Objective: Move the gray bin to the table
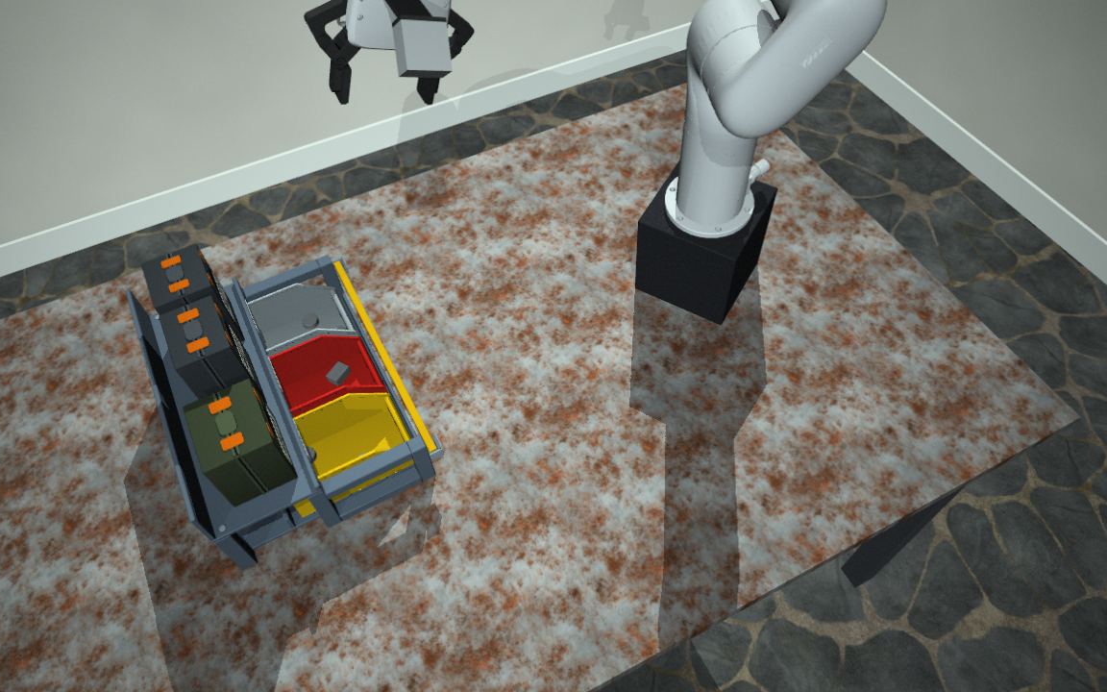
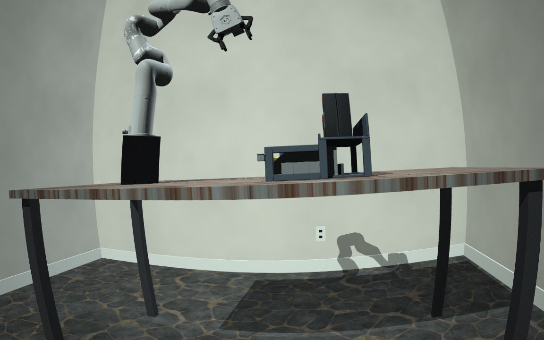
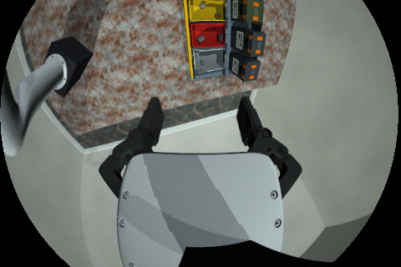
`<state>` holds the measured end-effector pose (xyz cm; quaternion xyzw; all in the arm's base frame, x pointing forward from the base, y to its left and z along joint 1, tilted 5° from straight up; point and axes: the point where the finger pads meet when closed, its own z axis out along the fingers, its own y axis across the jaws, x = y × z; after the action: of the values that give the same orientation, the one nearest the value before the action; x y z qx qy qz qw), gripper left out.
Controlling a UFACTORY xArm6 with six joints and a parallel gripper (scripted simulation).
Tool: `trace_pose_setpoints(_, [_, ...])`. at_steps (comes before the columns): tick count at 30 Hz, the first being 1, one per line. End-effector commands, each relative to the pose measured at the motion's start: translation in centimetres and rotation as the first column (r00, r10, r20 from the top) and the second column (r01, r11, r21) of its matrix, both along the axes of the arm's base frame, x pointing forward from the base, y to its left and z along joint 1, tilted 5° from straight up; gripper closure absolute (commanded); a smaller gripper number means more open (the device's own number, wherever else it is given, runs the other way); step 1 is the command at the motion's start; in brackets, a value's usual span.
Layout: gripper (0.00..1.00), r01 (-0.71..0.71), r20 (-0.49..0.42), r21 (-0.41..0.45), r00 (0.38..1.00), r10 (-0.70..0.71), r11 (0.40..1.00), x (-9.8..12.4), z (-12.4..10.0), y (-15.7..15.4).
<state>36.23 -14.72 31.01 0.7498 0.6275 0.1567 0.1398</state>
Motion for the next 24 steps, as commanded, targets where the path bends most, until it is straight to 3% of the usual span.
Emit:
trace_pose_setpoints(1, [0.00, 0.001, 0.004, -0.002, 1.000, -0.001, 1.000, 0.1, 0.2, 0.0])
trace_pose_setpoints(7, [0.00, 0.001, 0.004, -0.002, 1.000, -0.001, 1.000, 0.1, 2.2, 4.5])
trace_pose_setpoints(19, [0.00, 0.001, 0.004, -0.002, 1.000, -0.001, 1.000, 0.1, 2.2, 4.5])
trace_pose_setpoints(24, [0.00, 0.001, 0.004, -0.001, 1.000, -0.001, 1.000, 0.2, 4.2, 9.1])
